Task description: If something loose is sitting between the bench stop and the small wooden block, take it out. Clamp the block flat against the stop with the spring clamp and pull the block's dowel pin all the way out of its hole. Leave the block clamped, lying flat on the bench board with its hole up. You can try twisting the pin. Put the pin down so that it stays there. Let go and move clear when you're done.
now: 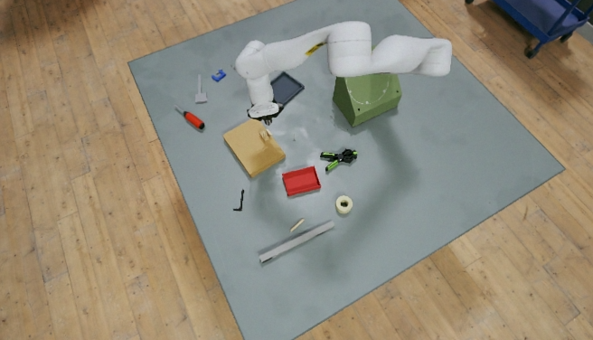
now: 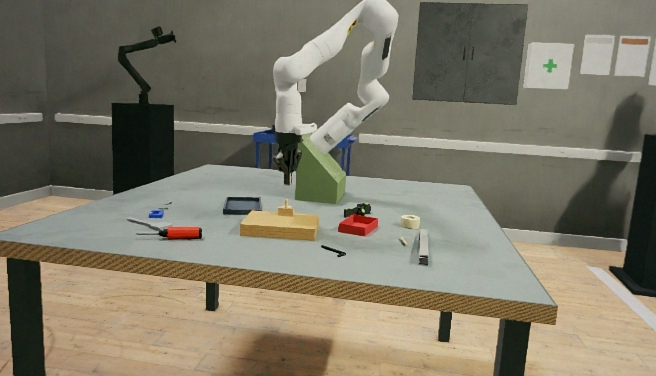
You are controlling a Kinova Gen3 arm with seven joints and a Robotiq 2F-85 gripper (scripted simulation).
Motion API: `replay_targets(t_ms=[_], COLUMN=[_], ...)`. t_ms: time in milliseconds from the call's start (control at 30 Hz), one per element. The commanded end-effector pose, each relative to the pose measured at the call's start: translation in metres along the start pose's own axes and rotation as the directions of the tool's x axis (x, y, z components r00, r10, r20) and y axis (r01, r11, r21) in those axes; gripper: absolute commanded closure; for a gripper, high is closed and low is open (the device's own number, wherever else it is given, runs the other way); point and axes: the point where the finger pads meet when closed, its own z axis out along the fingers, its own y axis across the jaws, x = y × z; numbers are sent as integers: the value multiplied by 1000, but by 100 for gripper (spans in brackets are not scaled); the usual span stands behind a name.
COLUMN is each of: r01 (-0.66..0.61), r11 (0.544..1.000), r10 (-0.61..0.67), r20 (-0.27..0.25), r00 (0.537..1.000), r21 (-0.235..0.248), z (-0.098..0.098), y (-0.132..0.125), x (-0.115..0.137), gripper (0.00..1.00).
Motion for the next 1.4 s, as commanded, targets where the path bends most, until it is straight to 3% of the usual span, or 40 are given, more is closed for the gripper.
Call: replay_targets(t_ms=[0,400,567,900,967,1367], r01=[89,301,403,592,592,775], r11=[996,954,915,806,806,632], r10=[-89,-301,-403,-592,-592,-775], r20=[-1,0,0,2,2,7], r00=[996,954,915,806,806,632], r21=[-2,0,0,-2,-2,-6], z=[-1,0,0,-1,-1,-2], y=[0,0,0,0,0,2], x=[0,-1,0,0,0,1], gripper=[90,90,90,90,90,90])
